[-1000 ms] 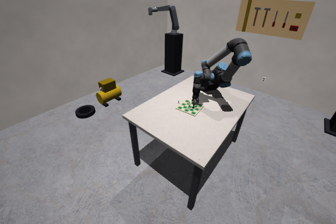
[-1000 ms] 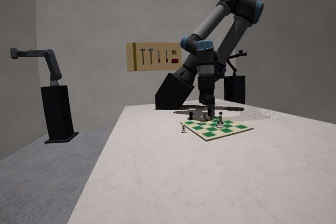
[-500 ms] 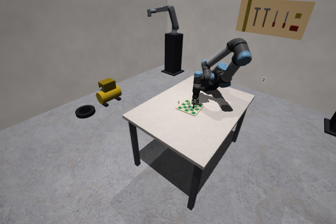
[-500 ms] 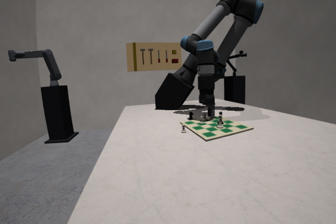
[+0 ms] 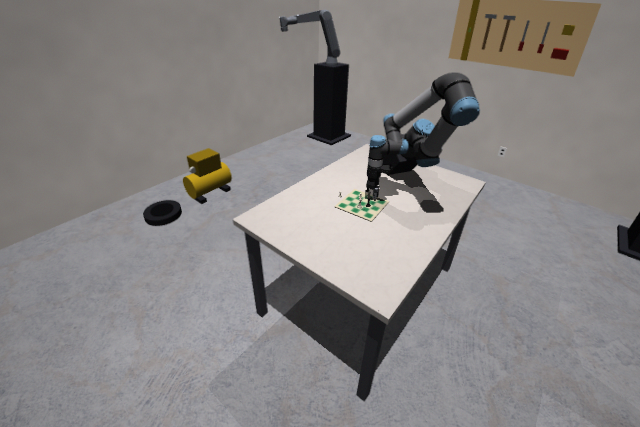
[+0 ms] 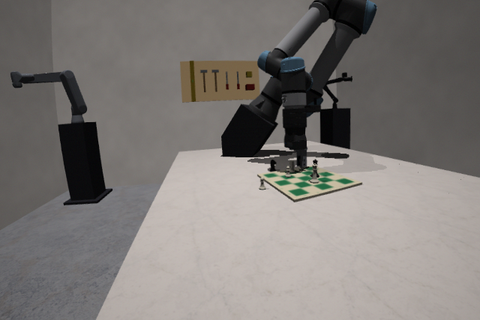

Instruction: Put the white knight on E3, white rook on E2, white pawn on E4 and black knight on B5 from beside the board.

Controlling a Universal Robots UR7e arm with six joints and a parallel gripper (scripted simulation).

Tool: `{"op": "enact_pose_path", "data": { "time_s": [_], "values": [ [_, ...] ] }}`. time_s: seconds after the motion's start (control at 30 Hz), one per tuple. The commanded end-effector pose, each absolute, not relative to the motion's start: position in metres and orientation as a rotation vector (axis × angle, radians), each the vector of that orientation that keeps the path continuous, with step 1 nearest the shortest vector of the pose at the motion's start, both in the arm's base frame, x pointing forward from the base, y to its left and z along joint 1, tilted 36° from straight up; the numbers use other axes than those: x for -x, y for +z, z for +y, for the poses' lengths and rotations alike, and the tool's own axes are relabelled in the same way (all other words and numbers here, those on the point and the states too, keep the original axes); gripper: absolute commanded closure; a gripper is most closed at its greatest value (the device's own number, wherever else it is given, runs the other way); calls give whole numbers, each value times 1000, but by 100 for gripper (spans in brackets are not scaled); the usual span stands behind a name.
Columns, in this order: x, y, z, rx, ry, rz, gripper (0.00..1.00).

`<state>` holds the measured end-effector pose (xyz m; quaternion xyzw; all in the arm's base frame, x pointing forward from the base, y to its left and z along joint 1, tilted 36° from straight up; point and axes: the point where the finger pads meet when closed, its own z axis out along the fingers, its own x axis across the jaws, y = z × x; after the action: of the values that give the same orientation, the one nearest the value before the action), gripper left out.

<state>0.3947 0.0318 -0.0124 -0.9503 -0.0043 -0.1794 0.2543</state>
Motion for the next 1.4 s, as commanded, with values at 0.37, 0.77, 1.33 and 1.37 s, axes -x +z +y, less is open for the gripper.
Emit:
{"op": "enact_pose_path", "data": {
  "time_s": [0.37,0.77,1.33,1.37],
  "values": [
    [-396,-14,33,2582,-488,-12,100],
    [-396,-16,34,2582,-488,-12,100],
    [-396,-16,34,2582,-488,-12,100],
    [-396,-16,34,2582,-488,-12,100]
  ]
}}
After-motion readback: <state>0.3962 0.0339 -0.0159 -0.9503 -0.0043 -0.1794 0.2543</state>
